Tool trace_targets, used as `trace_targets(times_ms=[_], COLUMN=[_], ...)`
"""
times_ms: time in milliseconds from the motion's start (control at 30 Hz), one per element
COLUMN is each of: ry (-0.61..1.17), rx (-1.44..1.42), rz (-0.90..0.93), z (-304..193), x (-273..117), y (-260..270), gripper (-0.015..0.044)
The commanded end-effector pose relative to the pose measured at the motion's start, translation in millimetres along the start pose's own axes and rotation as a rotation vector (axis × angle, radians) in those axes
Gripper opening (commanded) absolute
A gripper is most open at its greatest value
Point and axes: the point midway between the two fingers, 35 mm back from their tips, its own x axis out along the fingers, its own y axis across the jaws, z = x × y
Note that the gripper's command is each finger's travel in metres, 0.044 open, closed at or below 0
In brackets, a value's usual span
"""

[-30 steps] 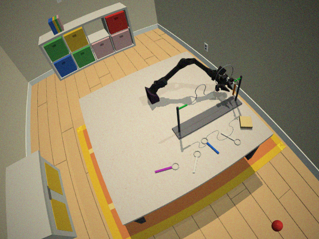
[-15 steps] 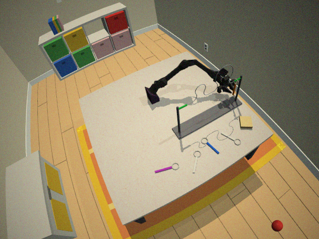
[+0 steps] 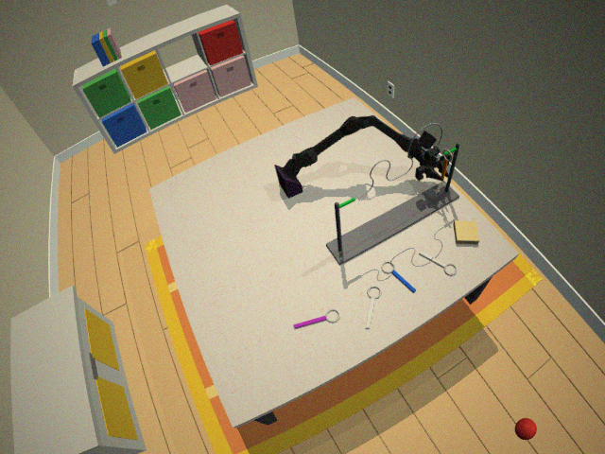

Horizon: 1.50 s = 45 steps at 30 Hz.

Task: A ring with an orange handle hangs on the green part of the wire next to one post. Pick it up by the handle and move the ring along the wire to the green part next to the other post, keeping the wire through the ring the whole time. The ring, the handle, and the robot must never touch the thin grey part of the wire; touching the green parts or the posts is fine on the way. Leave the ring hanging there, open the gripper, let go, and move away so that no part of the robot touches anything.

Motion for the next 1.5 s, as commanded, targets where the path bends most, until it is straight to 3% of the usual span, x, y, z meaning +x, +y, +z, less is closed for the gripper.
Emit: trace_targets(times_ms=[0, 1000, 1367, 1467], ry=[0.006, 0.006, 0.001, 0.001], rx=[-0.002, -0.002, -0.004, -0.004], rz=[0.001, 0.001, -0.001, -0.001], z=[-3.6, -3.4, -2.1, -2.1], x=[6.2, 13.3, 13.1, 13.1], y=[-0.6, -1.2, -1.4, -1.4], gripper=[0.016, 0.016, -0.0129, -0.015])
